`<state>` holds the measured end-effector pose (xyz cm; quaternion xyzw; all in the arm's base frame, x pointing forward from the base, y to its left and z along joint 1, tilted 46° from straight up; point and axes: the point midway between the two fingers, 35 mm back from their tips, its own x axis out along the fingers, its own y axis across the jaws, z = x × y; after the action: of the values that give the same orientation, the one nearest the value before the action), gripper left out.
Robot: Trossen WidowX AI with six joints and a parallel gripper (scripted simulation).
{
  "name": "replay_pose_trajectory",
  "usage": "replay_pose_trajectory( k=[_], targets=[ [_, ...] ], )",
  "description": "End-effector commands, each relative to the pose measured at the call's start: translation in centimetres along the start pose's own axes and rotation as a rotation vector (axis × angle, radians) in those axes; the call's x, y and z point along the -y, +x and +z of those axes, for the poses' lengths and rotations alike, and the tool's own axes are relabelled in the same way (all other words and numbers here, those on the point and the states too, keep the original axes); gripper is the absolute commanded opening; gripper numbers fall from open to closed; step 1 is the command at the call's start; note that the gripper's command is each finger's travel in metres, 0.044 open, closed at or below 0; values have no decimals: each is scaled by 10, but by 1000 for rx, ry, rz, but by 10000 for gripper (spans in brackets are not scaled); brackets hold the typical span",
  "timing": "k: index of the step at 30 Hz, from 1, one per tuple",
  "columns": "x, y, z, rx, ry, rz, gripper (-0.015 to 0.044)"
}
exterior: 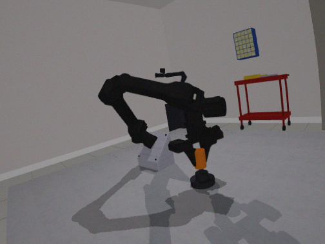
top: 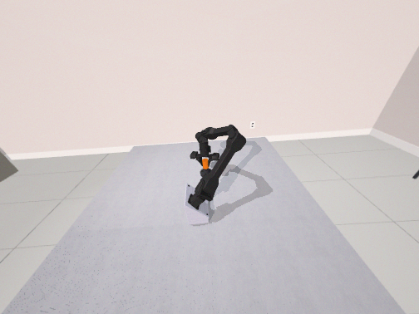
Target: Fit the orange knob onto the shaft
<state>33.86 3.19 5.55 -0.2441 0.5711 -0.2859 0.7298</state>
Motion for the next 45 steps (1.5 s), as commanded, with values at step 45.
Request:
replay_pose_trajectory(
  k=[45],
  targets=[
    [-1, 3, 0, 5, 264, 0, 0]
  ],
)
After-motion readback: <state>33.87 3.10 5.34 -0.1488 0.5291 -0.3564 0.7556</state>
